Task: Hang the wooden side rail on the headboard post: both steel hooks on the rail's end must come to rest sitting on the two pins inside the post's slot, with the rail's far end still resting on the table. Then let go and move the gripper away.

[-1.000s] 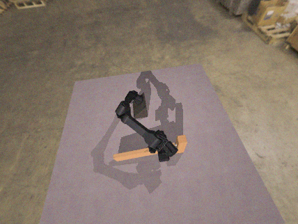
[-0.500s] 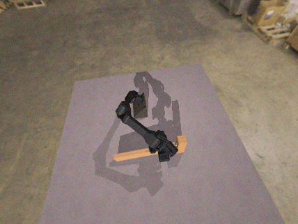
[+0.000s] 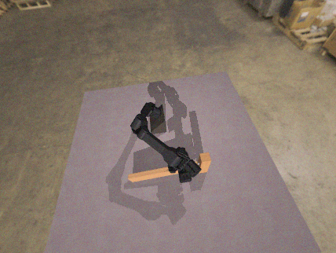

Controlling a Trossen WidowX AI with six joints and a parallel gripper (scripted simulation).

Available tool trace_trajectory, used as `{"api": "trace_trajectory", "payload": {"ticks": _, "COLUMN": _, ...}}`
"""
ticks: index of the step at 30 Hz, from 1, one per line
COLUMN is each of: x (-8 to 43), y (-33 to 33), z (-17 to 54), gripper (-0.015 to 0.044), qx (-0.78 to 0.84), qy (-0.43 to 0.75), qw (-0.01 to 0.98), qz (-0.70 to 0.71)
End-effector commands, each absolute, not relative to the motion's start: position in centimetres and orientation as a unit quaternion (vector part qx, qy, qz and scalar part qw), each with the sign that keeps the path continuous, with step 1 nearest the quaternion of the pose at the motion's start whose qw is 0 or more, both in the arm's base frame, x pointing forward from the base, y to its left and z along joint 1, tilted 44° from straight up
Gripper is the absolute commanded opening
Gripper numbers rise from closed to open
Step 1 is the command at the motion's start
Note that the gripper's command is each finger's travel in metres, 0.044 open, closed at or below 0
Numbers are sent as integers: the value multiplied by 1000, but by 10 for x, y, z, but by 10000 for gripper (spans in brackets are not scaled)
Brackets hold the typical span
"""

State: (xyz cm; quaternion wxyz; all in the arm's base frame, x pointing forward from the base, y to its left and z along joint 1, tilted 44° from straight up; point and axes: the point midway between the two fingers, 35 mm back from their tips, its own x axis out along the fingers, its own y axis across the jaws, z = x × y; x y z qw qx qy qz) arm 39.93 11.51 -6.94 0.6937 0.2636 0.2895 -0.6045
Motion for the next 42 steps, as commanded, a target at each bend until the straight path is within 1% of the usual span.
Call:
{"api": "trace_trajectory", "payload": {"ticks": 1, "x": 398, "y": 120, "z": -69, "gripper": 0, "qx": 265, "qy": 289, "qw": 696, "qz": -601}}
{"api": "trace_trajectory", "payload": {"ticks": 42, "x": 400, "y": 120, "z": -73, "gripper": 0, "qx": 265, "qy": 289, "qw": 696, "qz": -601}}
